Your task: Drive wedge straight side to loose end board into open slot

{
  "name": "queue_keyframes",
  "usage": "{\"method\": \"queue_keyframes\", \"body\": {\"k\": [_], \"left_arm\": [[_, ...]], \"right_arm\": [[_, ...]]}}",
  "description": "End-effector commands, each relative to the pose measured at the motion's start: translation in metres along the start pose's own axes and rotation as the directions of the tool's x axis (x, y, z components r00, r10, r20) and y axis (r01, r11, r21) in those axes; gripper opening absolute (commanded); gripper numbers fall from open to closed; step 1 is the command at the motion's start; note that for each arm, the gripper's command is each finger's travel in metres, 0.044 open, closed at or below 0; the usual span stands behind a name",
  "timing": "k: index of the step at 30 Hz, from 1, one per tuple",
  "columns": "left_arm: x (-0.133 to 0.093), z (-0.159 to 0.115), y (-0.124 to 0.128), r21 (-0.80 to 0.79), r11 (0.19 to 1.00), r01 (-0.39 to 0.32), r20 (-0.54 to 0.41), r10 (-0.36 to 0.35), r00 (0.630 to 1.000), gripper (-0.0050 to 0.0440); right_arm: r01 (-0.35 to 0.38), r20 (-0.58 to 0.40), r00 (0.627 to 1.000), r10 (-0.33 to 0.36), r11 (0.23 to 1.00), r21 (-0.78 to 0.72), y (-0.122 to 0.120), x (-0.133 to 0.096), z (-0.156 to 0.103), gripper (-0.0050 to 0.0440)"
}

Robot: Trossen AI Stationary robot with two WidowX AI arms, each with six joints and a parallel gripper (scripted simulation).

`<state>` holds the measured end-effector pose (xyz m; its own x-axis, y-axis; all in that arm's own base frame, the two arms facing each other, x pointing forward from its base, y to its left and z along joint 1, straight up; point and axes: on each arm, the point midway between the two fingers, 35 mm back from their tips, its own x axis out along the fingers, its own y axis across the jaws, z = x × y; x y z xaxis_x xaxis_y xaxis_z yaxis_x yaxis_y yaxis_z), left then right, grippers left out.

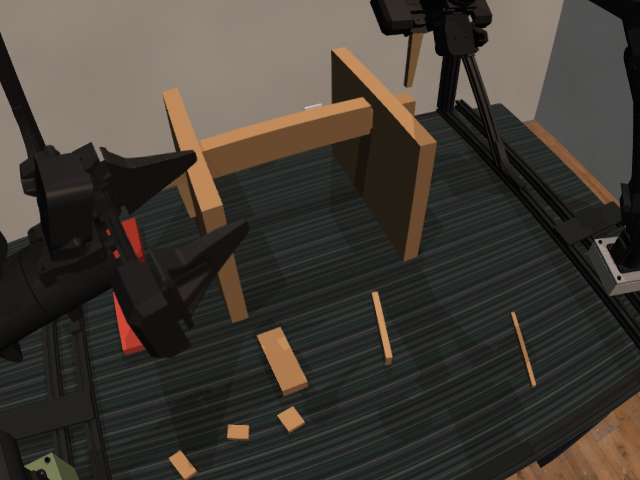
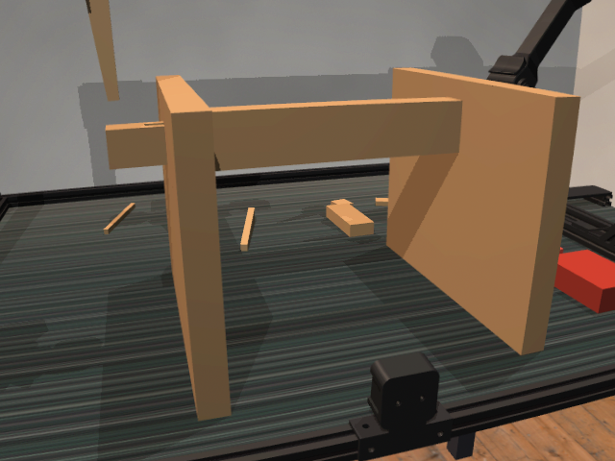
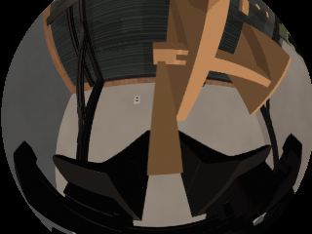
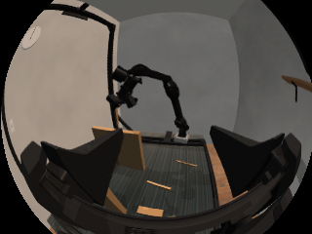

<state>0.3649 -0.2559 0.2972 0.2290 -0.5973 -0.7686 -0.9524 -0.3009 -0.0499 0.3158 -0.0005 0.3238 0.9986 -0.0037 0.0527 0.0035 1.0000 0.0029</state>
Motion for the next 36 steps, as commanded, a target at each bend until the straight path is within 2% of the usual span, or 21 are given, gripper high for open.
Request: {"method": "queue_keyframes", "body": {"k": [1, 11, 19, 36], "left_arm": [[0.001, 0.001, 0.000, -0.003, 1.000, -0.002, 0.002, 0.002, 1.000, 0.0000], [0.000, 0.001, -0.001, -0.008, 1.000, -0.005, 0.003, 0.005, 1.000, 0.0000], [0.012, 0.008, -0.021, 0.002, 1.000, 0.001, 0.001, -0.001, 1.000, 0.0000], [0.015, 0.010, -0.036, 0.003, 1.000, 0.001, 0.001, -0.001, 1.000, 0.0000]], "right_arm": [[-0.004, -0.003, 1.000, 0.004, 1.000, -0.003, 0.000, 0.000, -0.001, 0.0440], [-0.004, -0.003, 1.000, 0.004, 1.000, -0.003, 0.000, 0.000, -0.001, 0.0440], [-0.004, -0.003, 1.000, 0.004, 1.000, -0.003, 0.000, 0.000, -0.001, 0.0440], [-0.004, -0.003, 1.000, 0.004, 1.000, -0.003, 0.000, 0.000, -0.001, 0.0440]]}}
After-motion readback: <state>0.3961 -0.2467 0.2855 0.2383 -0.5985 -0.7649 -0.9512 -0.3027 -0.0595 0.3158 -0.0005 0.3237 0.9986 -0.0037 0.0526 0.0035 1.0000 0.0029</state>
